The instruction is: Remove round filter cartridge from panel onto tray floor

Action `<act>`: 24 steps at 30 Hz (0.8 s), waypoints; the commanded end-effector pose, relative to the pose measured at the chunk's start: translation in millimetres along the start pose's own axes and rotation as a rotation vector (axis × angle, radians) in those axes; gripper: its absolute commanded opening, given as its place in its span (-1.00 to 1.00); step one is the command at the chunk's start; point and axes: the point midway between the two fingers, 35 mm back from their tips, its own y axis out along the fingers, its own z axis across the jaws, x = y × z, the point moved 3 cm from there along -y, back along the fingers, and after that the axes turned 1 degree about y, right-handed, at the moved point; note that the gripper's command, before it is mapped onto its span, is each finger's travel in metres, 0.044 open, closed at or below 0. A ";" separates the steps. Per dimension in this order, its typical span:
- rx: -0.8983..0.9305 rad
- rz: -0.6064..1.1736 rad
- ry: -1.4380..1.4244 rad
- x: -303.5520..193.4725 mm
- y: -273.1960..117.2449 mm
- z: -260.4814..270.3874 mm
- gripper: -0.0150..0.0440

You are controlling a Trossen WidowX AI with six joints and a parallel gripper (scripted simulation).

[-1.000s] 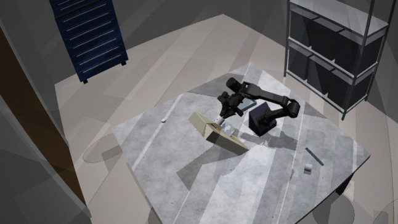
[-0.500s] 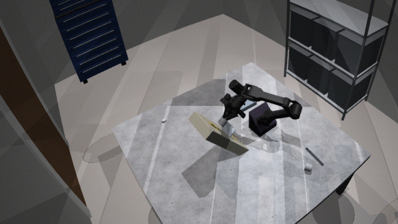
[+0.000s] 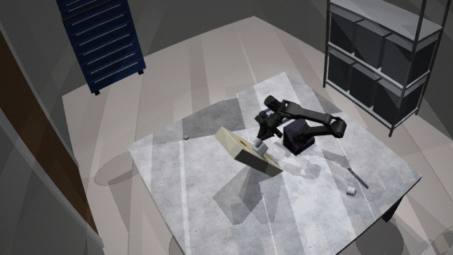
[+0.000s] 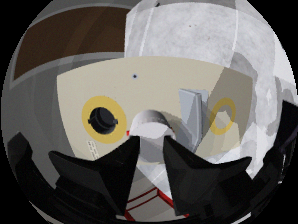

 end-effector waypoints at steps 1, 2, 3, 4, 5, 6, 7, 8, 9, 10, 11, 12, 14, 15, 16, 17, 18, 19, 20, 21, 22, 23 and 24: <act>0.001 -0.001 -0.003 -0.3 -0.4 2.2 -0.14; 0.001 -0.001 -0.003 -0.3 -0.4 2.2 -0.10; 0.001 -0.001 -0.003 -0.3 -0.4 2.2 -0.10; 0.001 -0.001 -0.003 -0.3 -0.4 2.2 -0.10; 0.001 -0.001 -0.003 -0.3 -0.4 2.2 -0.10; 0.001 -0.001 -0.003 -0.3 -0.4 2.2 -0.10; 0.001 -0.001 -0.003 -0.3 -0.4 2.2 -0.10; 0.001 -0.001 -0.003 -0.3 -0.4 2.2 -0.10; 0.001 -0.001 -0.003 -0.3 -0.4 2.2 -0.10; 0.001 -0.001 -0.003 -0.3 -0.4 2.2 -0.10; 0.001 -0.001 -0.003 -0.3 -0.4 2.2 -0.10; 0.001 -0.001 -0.003 -0.3 -0.4 2.2 -0.10; 0.003 0.000 -0.005 -0.2 -0.3 1.3 -0.10; 0.006 0.001 -0.009 -0.2 -0.3 -1.5 -0.10; 0.010 0.003 -0.014 -0.1 -0.2 -4.3 -0.10; 0.010 0.003 -0.014 -0.3 -0.4 -2.4 -0.10; 0.010 0.003 -0.014 -0.8 -1.2 3.1 -0.10; 0.010 0.003 -0.014 -1.7 -2.4 12.2 -0.10; 0.010 0.003 -0.014 -2.9 -3.9 23.4 -0.10; 0.010 0.003 -0.015 -4.2 -5.3 34.5 -0.10; 0.011 0.003 -0.015 -5.5 -6.7 45.5 -0.10; 0.011 0.003 -0.016 -6.9 -8.1 56.2 -0.10; 0.011 0.003 -0.016 -8.0 -9.1 64.8 -0.10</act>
